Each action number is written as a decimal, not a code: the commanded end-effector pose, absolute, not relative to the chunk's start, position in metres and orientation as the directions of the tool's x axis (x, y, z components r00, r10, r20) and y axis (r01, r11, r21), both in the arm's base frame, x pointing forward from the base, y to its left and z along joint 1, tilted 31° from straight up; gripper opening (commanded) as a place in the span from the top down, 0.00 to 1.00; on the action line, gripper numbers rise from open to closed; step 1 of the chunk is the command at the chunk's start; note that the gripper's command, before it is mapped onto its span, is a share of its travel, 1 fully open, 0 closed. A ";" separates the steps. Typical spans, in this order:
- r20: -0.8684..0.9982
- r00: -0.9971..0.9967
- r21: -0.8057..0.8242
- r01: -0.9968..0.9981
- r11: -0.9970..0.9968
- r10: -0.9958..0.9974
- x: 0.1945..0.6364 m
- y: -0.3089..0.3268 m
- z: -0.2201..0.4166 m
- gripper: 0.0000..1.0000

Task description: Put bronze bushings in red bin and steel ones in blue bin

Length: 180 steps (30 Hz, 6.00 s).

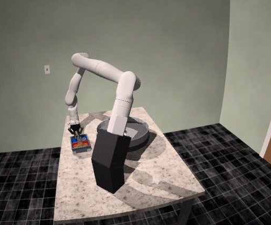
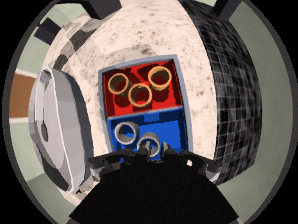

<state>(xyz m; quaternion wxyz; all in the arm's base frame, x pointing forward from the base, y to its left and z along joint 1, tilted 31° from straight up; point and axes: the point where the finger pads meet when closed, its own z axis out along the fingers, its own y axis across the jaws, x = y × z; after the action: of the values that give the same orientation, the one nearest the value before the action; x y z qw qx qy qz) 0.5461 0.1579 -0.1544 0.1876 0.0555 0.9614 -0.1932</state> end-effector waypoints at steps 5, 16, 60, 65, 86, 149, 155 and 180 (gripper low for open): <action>-0.384 -0.923 -0.349 0.178 0.920 0.034 0.546 0.160 -0.153 0.81; -0.384 -0.923 -0.349 0.178 0.920 0.034 0.545 0.161 -0.149 0.81; -0.384 -0.923 -0.348 0.178 0.920 0.033 0.523 0.186 -0.095 0.81; -0.384 -0.923 -0.348 0.178 0.920 0.033 0.508 0.204 -0.056 0.81; -0.383 -0.923 -0.350 0.179 0.920 0.034 0.504 0.207 -0.047 0.81; -0.384 -0.922 -0.348 0.182 0.920 0.037 0.487 0.180 -0.044 0.82; -0.385 -0.922 -0.347 0.184 0.920 0.039 0.475 0.161 -0.042 0.82; -0.392 -0.918 -0.339 0.201 0.919 0.057 0.389 0.021 -0.024 0.82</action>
<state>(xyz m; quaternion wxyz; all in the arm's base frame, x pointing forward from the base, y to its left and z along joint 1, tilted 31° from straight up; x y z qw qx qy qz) 0.4017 0.0365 -0.0240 0.1959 0.0654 0.9616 -0.1807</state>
